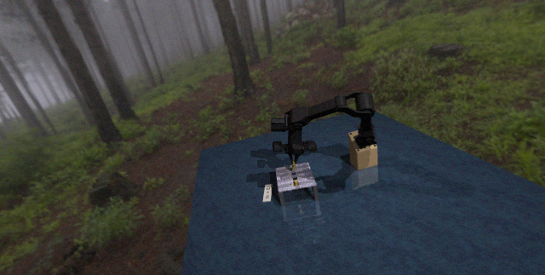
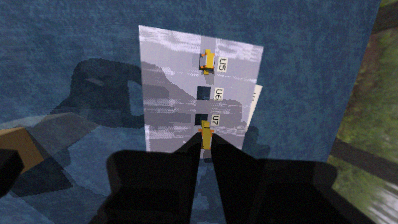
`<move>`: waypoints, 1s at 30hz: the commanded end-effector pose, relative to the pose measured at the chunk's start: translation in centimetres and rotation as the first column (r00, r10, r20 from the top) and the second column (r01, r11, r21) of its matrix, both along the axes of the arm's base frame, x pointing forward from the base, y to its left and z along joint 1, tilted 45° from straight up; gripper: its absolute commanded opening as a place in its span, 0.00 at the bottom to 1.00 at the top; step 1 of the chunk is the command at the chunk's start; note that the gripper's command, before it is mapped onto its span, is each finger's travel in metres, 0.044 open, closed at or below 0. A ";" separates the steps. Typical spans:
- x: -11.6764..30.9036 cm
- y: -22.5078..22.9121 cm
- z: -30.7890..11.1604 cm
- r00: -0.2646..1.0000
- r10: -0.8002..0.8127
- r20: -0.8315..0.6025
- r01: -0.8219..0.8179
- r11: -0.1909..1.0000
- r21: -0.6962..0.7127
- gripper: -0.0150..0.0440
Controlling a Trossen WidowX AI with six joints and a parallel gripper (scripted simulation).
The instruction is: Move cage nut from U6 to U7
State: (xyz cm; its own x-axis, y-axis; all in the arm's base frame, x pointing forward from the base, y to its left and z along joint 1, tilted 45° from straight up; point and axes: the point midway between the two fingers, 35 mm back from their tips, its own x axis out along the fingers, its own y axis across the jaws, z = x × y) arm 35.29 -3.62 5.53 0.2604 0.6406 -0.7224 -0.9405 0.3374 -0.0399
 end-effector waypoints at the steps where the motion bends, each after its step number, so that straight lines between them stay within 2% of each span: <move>1: 0.1 0.1 -0.1 1.000 0.015 -0.008 -0.015 1.000 0.000 0.30; 30: 0.5 1.9 -2.0 0.999 0.042 -0.034 -0.042 0.999 0.011 0.30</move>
